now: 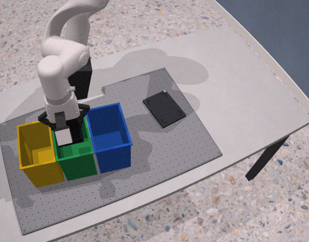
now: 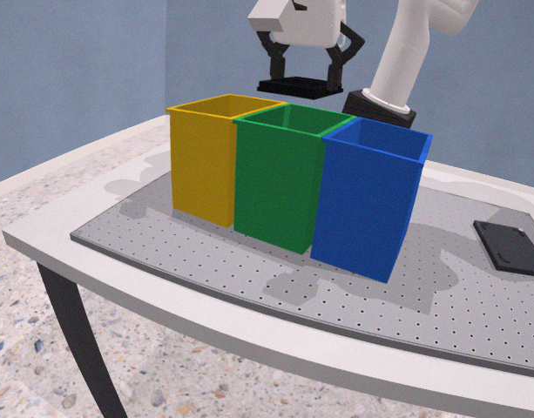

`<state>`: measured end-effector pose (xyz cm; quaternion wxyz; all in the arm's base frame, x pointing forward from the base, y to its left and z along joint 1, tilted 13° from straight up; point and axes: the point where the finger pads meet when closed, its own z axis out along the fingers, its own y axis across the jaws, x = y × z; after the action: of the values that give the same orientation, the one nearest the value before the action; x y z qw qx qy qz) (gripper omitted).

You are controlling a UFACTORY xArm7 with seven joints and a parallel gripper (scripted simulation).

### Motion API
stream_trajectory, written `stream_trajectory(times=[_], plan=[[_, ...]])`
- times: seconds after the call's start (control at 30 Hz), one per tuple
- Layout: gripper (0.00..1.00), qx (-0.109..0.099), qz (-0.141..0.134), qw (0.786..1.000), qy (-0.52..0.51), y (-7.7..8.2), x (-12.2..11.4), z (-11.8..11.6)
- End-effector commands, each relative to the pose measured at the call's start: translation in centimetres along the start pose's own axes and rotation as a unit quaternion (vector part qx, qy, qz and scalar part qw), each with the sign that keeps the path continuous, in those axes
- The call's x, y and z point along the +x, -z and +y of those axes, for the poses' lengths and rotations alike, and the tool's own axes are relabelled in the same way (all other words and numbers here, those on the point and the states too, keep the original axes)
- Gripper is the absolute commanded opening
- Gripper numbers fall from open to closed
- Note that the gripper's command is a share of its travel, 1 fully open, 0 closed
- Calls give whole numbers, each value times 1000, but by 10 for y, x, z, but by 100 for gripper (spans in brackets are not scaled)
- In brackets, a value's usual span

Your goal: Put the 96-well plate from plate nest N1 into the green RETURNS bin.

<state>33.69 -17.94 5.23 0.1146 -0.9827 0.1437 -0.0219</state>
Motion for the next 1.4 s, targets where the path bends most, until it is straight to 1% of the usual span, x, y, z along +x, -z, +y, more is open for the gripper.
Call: stream_trajectory(times=[0.0, 0.77, 1.1, 1.37], plan=[[0, 0, 2, 1000, 0, 1, 1, 1], [0, -1, 2, 1000, 0, 1, 1, 0], [0, -1, 2, 1000, -1, -15, 1, 0], [0, -1, 2, 1000, -1, -17, 1, 0]])
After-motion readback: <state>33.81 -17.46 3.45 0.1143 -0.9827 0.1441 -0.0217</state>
